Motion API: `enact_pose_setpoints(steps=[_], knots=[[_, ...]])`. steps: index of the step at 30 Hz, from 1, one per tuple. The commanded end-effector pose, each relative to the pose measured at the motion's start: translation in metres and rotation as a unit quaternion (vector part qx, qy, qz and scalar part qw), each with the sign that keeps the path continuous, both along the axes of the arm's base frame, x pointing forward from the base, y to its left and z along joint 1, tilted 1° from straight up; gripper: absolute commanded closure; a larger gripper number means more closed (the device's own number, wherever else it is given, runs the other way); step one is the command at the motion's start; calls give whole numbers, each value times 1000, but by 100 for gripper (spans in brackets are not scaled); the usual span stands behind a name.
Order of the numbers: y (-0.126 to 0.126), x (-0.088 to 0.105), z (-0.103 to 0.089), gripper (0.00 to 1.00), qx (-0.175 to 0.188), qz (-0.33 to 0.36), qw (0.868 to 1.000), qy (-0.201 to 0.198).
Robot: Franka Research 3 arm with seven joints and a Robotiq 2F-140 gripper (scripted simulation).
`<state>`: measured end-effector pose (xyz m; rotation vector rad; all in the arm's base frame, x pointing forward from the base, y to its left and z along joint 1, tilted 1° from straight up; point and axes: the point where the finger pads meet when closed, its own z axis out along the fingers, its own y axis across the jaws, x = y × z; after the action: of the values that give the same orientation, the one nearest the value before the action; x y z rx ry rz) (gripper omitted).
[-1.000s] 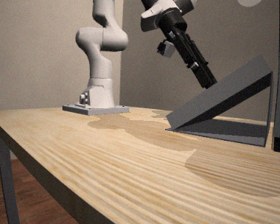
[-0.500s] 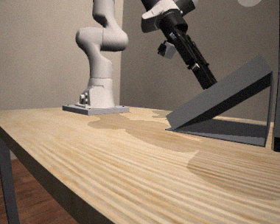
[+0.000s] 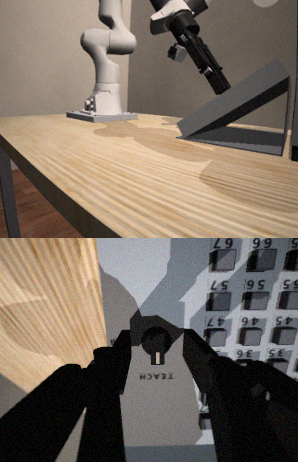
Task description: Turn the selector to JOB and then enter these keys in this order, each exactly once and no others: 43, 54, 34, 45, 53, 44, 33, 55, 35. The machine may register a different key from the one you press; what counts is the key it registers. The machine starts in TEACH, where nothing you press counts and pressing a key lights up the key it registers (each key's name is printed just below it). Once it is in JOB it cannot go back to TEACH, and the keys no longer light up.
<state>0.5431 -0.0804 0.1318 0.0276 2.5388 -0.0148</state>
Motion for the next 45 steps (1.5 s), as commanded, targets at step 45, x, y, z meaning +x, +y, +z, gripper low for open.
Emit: enact_pose_setpoints(steps=[45], knots=[[0, 0, 0, 90, -4, 4, 1000, -2]])
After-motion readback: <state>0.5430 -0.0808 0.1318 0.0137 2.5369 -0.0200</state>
